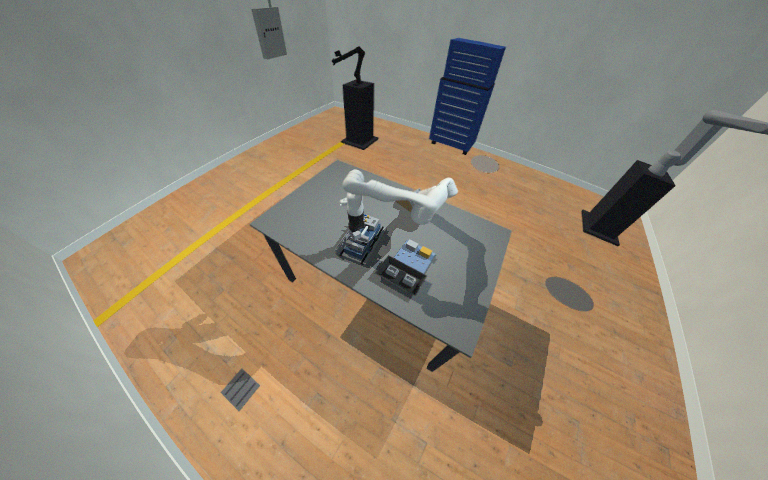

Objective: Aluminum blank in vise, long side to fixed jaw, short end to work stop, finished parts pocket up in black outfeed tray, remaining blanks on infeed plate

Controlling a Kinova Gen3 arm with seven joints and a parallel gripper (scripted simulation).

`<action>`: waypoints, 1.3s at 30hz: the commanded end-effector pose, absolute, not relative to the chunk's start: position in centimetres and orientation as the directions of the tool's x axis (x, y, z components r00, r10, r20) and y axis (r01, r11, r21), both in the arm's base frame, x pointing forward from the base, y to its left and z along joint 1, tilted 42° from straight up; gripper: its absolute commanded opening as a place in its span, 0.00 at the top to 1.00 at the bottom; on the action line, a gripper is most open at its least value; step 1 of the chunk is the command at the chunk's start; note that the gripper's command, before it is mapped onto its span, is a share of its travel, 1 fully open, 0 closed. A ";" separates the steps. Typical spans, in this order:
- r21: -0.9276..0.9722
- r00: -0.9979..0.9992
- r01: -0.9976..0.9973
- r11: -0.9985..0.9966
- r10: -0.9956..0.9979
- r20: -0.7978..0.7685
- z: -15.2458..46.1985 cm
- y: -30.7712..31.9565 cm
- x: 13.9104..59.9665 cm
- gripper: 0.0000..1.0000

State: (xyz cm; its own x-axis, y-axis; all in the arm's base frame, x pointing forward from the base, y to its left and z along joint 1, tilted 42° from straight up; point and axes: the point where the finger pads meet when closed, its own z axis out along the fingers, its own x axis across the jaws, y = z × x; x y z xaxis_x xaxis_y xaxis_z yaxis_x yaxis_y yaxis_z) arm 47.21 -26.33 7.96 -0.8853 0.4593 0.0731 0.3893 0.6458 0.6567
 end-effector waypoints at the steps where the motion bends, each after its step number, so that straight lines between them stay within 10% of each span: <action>1: 0.661 -0.925 0.278 0.697 0.379 -0.011 8.3 -26.2 47.2 1.00; 12: 0.610 -0.962 -0.076 0.788 0.103 -0.253 8.7 -25.9 47.4 1.00; 39: 0.603 -0.959 -0.100 0.792 0.084 -0.269 8.8 -26.0 47.5 1.00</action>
